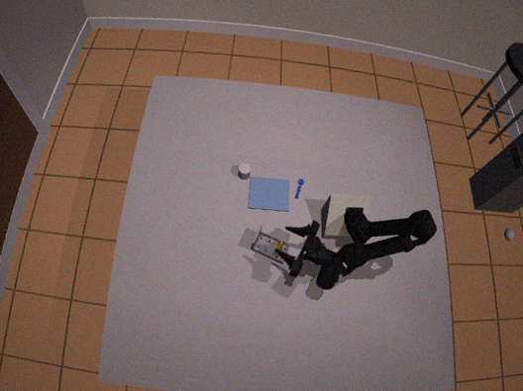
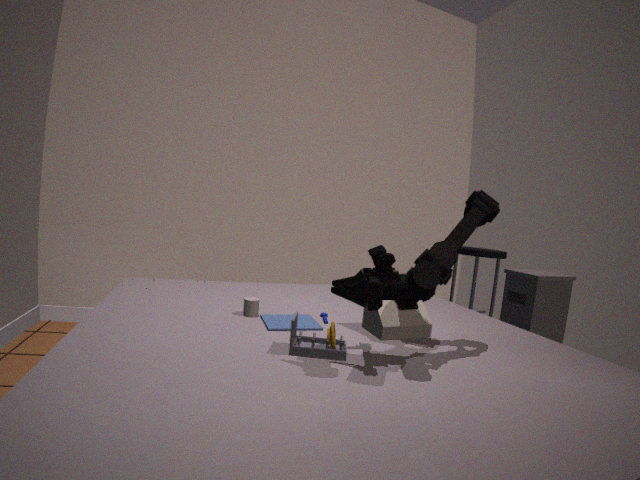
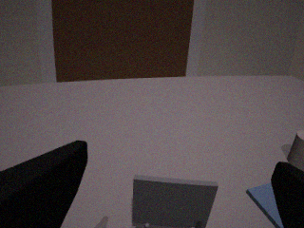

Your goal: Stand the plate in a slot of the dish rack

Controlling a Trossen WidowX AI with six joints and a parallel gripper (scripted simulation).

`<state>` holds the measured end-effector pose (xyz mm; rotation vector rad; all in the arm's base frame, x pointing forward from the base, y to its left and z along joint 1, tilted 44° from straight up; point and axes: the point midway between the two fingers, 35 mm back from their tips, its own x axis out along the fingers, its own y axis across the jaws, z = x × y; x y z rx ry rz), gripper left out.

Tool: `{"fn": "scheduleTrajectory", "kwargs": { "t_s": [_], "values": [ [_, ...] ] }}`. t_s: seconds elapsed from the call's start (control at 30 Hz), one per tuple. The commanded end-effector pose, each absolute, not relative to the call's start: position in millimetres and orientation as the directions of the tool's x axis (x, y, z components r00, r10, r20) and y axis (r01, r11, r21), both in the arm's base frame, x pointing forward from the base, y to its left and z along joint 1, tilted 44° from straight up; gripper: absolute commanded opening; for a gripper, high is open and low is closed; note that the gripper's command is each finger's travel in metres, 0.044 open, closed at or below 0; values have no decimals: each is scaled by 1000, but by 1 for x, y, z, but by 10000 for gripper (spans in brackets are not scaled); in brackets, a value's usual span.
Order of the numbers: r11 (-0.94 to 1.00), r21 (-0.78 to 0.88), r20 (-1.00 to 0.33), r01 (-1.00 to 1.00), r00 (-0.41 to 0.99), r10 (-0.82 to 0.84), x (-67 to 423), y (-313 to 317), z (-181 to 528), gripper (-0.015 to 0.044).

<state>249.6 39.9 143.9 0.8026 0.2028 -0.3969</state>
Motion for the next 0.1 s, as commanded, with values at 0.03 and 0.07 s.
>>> {"fn": "scheduleTrajectory", "kwargs": {
  "t_s": [0.03, 0.07],
  "values": [
    [640, 648, -321, 412, 910, -261, 249, 32, 151, 400],
    [643, 644, -324, 414, 909, -262, 249, 32, 151, 400]
  ]
}}
